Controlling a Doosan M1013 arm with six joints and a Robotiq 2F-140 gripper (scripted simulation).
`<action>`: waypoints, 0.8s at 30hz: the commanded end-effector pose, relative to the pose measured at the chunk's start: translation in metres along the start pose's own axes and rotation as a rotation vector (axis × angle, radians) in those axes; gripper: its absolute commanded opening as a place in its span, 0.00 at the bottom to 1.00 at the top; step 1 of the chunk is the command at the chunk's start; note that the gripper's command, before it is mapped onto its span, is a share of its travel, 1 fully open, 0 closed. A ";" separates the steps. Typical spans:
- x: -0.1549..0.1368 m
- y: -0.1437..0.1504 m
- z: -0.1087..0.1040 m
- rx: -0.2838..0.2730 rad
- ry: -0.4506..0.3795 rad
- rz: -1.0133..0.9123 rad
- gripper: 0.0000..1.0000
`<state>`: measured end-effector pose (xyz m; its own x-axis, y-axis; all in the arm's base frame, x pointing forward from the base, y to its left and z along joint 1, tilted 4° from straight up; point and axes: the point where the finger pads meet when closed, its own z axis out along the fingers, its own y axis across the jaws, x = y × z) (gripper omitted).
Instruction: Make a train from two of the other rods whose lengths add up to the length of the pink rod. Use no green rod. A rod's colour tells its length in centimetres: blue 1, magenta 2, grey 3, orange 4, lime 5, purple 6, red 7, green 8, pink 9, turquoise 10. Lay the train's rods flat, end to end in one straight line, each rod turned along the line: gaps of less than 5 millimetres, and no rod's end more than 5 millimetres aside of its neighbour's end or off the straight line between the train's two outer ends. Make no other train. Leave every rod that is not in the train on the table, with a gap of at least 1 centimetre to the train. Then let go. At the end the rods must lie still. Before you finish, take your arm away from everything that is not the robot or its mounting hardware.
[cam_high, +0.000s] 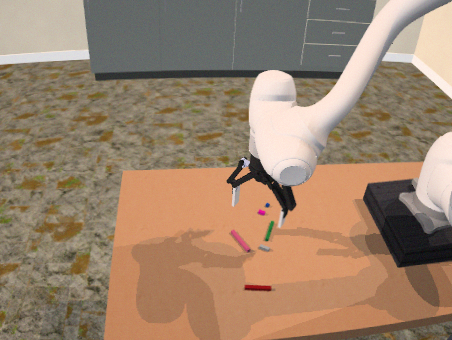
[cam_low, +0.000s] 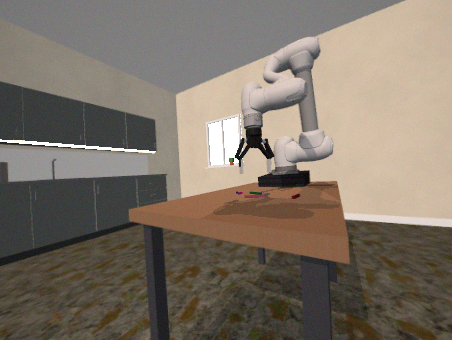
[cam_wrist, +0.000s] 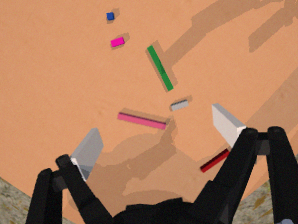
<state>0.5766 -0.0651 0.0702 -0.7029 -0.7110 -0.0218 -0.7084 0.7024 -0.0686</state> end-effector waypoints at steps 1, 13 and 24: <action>-0.012 0.005 0.003 -0.009 -0.003 -0.167 1.00; -0.043 0.021 0.005 -0.008 -0.005 -0.581 1.00; -0.074 0.039 0.007 -0.007 -0.006 -1.006 1.00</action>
<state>0.5987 0.0049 0.0644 0.0949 -0.9948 0.0383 -0.9933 -0.0972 -0.0620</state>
